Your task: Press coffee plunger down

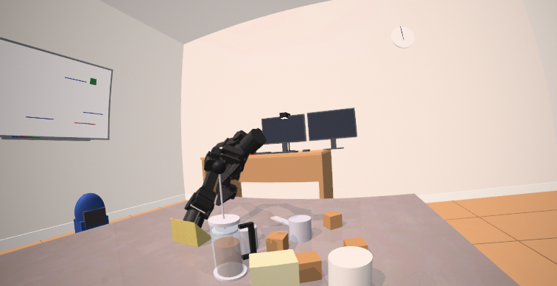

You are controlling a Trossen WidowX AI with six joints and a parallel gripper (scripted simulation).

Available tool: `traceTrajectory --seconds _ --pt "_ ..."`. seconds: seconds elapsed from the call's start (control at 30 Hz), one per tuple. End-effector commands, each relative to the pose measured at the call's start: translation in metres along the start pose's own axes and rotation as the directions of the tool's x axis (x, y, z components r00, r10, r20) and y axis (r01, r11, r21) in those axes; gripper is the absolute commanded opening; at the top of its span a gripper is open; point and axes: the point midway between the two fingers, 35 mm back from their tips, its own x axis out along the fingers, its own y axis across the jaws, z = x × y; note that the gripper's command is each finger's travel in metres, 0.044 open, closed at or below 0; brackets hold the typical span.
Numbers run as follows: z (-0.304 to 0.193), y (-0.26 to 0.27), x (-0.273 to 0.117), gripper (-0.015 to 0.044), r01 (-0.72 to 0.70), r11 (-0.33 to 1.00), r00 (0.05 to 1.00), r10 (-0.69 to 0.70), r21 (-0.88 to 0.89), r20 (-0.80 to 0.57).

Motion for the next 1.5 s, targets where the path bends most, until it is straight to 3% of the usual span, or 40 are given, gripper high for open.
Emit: traceTrajectory --seconds 0.0,0.17,0.47,0.63,0.8,1.47 --pt "0.002 0.032 -0.002 0.044 -0.024 0.888 0.97 -0.091 -0.459 -0.227" --pt "0.012 0.061 -0.009 0.044 -0.232 0.702 0.915 -0.077 -0.673 -0.396" --pt "0.043 0.108 -0.025 0.044 -0.578 0.378 0.79 0.038 -0.723 -0.612" --pt "0.061 0.125 -0.033 0.044 -0.683 0.116 0.73 0.106 -0.721 -0.675" --pt "0.078 0.138 -0.041 0.044 -0.703 -0.141 0.676 0.17 -0.697 -0.717" --pt "0.057 0.094 -0.009 0.044 -0.7 -0.168 0.672 0.175 -0.694 -0.72"
